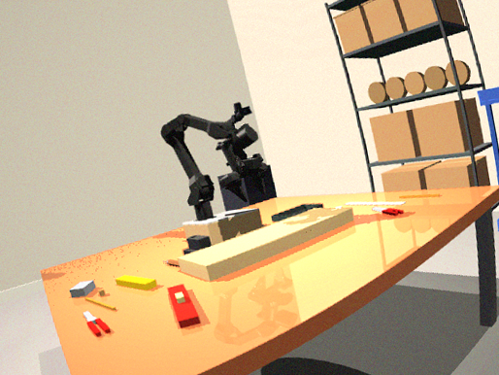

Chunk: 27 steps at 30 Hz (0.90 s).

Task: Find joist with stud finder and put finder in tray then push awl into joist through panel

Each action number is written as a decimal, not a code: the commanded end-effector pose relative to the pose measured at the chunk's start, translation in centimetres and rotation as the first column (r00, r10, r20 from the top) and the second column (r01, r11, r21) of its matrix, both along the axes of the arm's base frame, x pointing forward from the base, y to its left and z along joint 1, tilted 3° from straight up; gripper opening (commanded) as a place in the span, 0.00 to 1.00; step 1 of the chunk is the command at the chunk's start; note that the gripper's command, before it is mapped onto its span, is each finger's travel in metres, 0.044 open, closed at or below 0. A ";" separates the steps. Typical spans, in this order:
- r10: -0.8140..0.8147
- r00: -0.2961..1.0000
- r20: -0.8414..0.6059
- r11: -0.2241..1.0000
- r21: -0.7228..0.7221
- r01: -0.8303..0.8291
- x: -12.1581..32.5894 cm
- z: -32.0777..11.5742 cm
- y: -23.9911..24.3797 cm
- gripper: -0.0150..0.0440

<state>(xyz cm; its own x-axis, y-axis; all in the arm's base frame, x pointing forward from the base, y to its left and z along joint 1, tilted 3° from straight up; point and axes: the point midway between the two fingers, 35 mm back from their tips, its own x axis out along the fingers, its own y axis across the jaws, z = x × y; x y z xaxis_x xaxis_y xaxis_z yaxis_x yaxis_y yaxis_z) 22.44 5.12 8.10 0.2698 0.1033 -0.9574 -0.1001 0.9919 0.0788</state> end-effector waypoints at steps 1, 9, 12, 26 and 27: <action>-0.036 0.999 -0.018 0.999 -0.020 0.036 0.7 -1.3 -4.5 1.00; -0.113 0.993 -0.034 0.993 -0.043 0.112 -0.1 -3.3 -12.9 1.00; -0.142 0.989 -0.037 0.989 -0.048 0.140 -1.3 -4.1 -16.0 1.00; -0.205 0.978 -0.034 0.978 -0.055 0.203 -5.3 -5.8 -21.7 1.00; -0.205 0.978 -0.034 0.978 -0.055 0.203 -5.4 -5.8 -21.7 1.00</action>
